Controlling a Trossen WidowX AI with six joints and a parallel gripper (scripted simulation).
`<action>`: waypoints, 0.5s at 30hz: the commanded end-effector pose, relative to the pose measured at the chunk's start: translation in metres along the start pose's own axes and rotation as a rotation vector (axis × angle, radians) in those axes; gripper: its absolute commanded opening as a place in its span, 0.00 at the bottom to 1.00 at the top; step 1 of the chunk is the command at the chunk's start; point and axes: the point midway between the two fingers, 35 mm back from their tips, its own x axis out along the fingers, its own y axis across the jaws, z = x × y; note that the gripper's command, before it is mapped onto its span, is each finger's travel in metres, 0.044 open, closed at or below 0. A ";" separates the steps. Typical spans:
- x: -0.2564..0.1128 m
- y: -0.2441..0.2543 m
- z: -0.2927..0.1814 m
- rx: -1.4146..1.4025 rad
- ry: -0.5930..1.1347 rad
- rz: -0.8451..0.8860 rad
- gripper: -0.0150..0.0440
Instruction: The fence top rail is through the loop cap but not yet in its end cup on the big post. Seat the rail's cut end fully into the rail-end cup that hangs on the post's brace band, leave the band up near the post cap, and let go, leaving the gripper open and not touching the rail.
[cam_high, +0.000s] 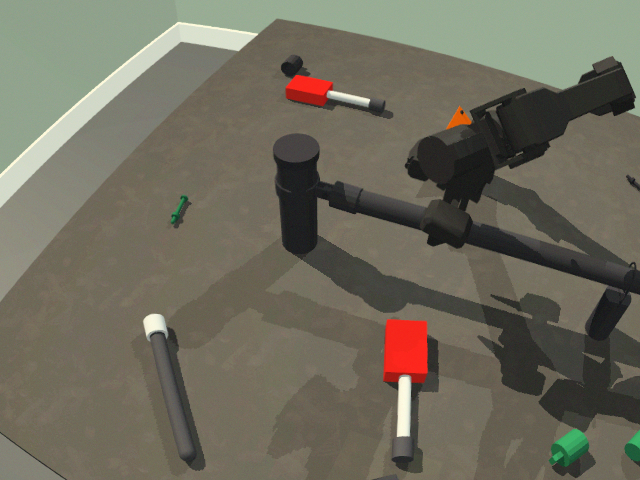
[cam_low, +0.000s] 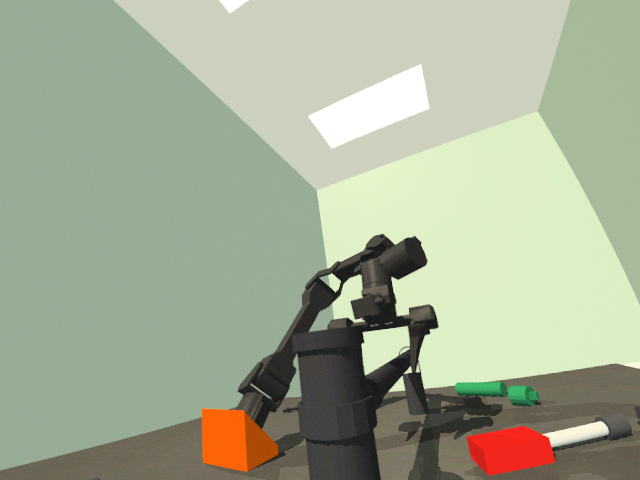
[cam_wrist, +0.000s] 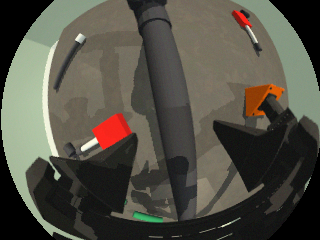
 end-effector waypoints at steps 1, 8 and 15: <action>-0.017 -0.002 -0.011 -0.003 0.000 -0.001 1.00; -0.028 0.000 -0.007 0.030 0.002 0.003 1.00; -0.054 -0.001 -0.007 0.087 0.013 -0.005 1.00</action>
